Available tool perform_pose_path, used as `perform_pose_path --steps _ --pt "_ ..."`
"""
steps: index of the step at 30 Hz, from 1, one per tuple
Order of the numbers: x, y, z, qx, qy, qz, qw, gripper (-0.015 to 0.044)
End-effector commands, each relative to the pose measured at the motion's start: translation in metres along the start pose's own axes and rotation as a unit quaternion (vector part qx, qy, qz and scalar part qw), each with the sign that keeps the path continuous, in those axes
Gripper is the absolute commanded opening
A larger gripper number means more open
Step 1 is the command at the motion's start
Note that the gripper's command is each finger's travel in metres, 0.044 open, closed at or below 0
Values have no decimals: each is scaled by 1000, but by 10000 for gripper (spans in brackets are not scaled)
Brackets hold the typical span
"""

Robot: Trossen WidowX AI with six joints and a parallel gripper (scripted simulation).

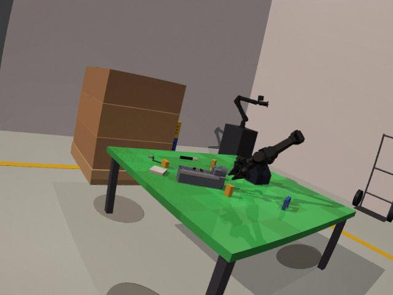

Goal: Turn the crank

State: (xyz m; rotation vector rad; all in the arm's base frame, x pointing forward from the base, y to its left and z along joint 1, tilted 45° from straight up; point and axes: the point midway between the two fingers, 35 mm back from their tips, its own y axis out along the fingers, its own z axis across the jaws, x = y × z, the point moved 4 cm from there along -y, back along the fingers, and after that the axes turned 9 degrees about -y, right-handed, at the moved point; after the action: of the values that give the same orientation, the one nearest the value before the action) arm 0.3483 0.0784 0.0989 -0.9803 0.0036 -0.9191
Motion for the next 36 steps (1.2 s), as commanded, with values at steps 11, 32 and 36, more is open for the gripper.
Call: perform_pose_path --steps 11,32,36 --pt "0 1 0 -1 2 -1 1000 20" --pt "-8 8 3 -1 2 -1 1000 0" --pt "-12 12 4 -1 2 -1 1000 0"
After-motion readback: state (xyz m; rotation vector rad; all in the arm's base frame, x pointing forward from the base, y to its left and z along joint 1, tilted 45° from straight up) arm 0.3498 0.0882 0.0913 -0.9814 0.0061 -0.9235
